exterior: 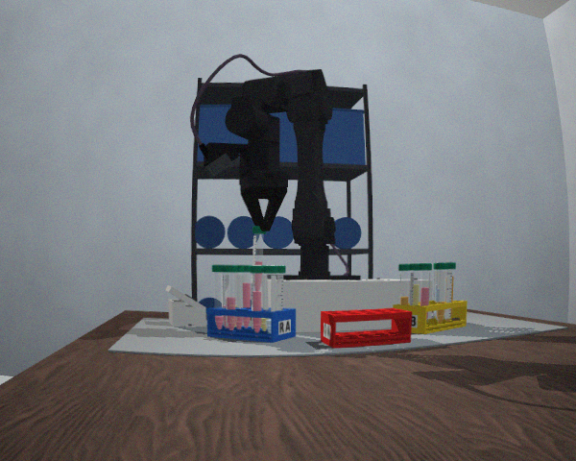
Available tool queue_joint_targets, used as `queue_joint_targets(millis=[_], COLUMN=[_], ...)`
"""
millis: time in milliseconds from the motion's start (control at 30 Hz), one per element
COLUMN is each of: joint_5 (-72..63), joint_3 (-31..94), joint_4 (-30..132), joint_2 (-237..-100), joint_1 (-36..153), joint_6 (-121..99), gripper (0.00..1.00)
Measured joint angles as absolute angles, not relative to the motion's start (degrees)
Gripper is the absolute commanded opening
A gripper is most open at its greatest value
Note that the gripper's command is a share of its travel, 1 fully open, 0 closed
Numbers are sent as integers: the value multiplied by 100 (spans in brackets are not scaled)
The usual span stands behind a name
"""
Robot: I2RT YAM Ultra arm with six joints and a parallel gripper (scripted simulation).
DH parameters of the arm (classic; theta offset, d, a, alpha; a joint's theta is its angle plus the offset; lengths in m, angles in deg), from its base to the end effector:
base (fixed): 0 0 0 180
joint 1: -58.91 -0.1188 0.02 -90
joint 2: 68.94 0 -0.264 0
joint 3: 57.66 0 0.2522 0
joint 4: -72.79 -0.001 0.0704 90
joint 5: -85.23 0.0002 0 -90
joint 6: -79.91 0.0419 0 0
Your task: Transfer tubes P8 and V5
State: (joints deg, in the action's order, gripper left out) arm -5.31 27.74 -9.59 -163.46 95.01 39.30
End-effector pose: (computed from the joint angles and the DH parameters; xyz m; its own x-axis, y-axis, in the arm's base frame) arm 0.2325 -0.1678 0.2298 -0.0783 0.9966 0.0242 0.9968 0.0787 -0.0137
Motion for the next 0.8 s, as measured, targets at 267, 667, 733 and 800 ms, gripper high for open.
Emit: queue_joint_targets(millis=[267, 667, 733, 800], joint_5=[-531, -531, -531, -531], joint_3=[2708, 2643, 2619, 2584], joint_4=[-898, -819, -795, -788], joint_2=[-16344, -16346, -16344, -16349], joint_1=[9501, 9488, 9488, 9488], joint_6=[3936, 3941, 3941, 3941], gripper=[0, 0, 0, 0])
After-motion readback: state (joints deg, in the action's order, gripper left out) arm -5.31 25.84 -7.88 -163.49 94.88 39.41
